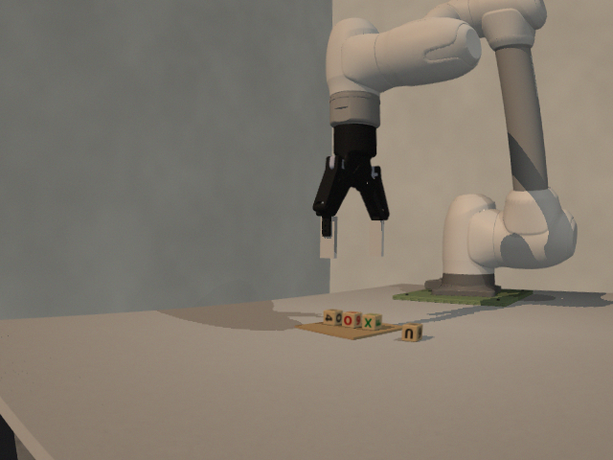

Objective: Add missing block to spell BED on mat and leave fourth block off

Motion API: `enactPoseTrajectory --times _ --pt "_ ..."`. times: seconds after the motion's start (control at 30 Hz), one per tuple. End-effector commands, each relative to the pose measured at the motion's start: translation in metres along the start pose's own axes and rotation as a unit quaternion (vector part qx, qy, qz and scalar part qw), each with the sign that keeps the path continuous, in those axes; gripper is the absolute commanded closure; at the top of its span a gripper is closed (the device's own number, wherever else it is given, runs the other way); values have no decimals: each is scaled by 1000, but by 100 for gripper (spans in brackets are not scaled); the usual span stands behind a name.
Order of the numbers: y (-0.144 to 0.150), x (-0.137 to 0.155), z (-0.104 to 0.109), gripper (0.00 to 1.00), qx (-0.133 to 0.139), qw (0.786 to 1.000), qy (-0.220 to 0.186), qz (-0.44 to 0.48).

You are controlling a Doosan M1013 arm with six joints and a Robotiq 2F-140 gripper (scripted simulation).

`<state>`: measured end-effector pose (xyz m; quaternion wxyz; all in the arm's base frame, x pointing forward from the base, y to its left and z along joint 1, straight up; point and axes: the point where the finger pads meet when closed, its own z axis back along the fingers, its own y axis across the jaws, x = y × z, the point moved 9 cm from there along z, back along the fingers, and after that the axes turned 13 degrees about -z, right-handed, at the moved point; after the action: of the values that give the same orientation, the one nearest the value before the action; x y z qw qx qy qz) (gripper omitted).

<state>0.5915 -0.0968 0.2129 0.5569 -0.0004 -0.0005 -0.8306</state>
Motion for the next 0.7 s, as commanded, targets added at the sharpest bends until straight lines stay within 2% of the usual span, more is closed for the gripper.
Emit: enactPoseTrajectory --times 0.0,0.4,0.67 --pt "0 0 6 0 0 1000 0 0" --pt "0 0 54 0 0 1000 0 0" --pt "0 0 66 0 0 1000 0 0"
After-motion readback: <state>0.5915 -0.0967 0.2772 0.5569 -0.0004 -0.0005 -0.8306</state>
